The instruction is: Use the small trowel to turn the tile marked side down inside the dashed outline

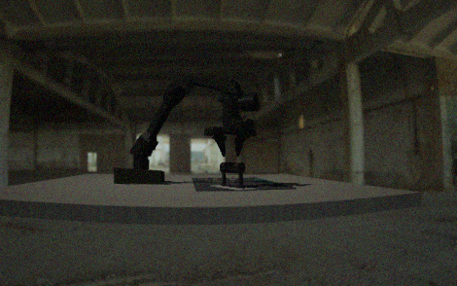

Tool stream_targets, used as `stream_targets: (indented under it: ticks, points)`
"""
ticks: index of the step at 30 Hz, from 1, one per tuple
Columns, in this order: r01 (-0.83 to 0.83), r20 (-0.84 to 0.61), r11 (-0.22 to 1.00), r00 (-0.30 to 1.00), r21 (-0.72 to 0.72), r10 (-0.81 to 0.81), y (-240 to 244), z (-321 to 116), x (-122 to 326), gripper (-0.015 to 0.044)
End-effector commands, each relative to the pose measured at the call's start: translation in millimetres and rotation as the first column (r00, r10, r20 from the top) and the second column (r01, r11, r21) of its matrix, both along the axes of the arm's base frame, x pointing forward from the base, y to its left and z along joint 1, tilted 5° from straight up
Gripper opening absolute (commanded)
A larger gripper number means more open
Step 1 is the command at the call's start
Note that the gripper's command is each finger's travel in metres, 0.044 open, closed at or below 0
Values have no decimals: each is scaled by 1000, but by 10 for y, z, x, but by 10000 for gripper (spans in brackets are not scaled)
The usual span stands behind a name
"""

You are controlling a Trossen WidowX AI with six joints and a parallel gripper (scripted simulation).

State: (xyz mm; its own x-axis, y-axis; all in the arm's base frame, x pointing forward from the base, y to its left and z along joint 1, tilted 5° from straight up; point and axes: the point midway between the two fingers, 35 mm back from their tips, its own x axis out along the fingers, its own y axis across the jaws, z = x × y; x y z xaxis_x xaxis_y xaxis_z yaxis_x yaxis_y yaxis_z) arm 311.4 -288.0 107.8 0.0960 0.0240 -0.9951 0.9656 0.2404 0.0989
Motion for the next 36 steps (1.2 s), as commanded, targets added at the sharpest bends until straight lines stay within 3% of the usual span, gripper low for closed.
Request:
stream_targets:
  ticks: [1,17,36]
  points:
    - [-86,-1,996,996,-4,86,1,-8,-1,270]
    - [-595,-5,802,803,-56,596,-3,-6,3,270]
    - [-958,-45,269,275,-104,961,-10,-6,2,270]
